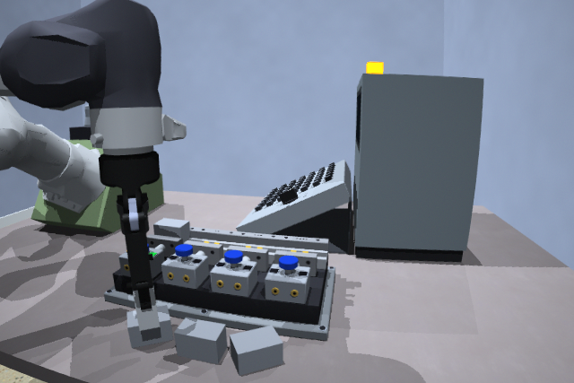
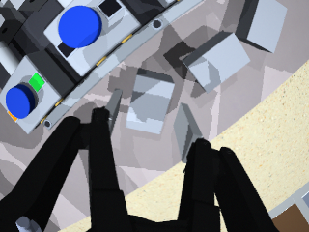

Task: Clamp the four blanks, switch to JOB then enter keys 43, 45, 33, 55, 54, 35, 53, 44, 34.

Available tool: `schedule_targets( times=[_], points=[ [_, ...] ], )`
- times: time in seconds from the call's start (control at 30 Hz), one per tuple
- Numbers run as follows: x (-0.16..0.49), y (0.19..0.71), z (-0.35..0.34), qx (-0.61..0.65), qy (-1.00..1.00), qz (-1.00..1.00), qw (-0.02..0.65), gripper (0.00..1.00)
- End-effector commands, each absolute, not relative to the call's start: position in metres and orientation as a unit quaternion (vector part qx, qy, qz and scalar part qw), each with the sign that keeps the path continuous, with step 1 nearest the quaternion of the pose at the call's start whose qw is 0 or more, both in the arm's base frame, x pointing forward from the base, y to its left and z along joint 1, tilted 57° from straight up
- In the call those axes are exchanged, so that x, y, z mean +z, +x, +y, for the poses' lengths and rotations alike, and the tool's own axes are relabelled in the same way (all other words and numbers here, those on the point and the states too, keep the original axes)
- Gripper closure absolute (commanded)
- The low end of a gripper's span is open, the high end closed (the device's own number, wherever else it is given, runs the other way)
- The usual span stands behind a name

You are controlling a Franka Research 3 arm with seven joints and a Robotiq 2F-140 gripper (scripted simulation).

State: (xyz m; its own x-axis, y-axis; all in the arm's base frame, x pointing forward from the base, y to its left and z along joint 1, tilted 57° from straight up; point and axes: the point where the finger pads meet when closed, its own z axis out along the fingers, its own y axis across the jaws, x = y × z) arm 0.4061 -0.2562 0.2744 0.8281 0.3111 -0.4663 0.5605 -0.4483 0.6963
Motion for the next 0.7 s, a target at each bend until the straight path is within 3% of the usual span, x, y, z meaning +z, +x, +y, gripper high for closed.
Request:
schedule_targets(
  times=[0.0,0.67],
  points=[
    [0.273,0.4061,-0.2577,-0.136,0.84,0.258,0.458,0.6],
    [0.268,0.4062,-0.2655,-0.136,0.84,0.258,0.458,0.6]
  ],
)
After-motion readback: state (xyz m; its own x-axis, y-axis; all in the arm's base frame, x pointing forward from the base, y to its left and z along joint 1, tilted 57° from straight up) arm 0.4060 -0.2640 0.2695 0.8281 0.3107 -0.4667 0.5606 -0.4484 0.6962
